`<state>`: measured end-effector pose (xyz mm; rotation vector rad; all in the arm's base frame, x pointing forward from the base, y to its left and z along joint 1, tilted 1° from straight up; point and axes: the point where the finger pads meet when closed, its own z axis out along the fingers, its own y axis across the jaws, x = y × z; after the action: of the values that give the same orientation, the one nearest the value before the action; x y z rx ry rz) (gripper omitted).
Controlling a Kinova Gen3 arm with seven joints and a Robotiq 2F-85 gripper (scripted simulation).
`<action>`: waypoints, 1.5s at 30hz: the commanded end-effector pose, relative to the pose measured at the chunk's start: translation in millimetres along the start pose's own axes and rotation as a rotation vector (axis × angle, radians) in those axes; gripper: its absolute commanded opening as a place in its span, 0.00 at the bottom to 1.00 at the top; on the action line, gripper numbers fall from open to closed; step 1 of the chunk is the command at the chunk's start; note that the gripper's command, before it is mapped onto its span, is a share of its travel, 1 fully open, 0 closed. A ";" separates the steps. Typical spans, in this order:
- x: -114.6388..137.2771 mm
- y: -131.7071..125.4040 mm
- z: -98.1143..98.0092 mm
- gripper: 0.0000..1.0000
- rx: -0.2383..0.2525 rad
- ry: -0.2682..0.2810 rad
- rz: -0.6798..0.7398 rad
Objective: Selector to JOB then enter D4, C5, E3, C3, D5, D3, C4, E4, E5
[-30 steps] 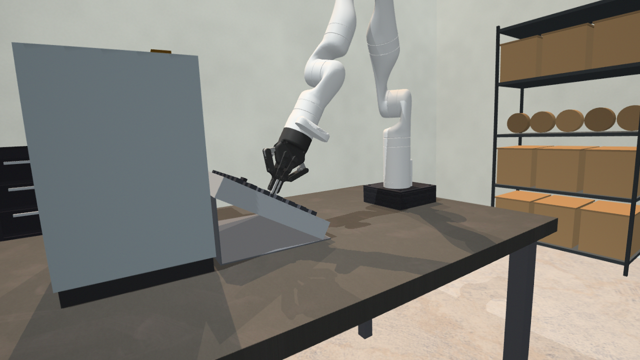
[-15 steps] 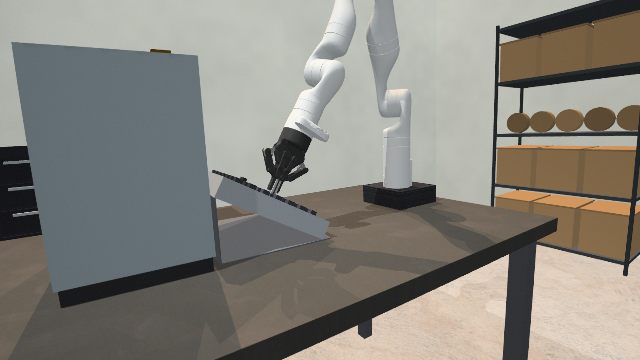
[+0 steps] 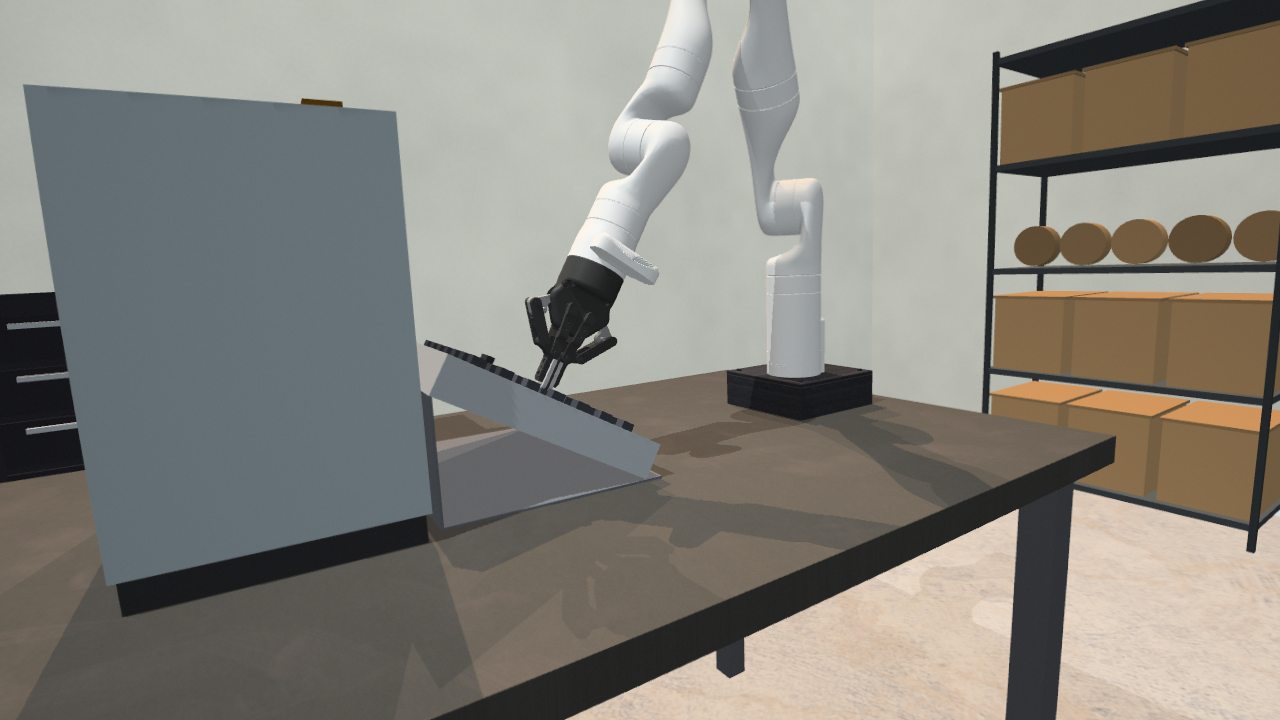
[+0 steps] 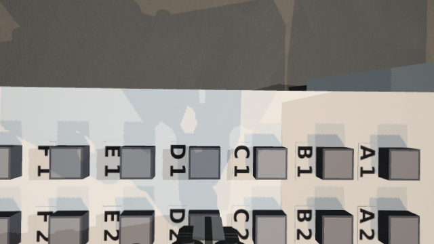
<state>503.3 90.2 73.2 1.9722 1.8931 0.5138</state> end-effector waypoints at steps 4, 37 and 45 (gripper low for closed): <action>2.2 2.1 1.4 0.10 -0.005 0.006 -0.014; 2.2 2.2 -7.7 0.10 -0.004 0.006 -0.014; 2.1 2.2 -18.0 0.10 -0.004 0.006 -0.014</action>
<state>499.5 92.9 83.9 1.9717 1.8943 0.5241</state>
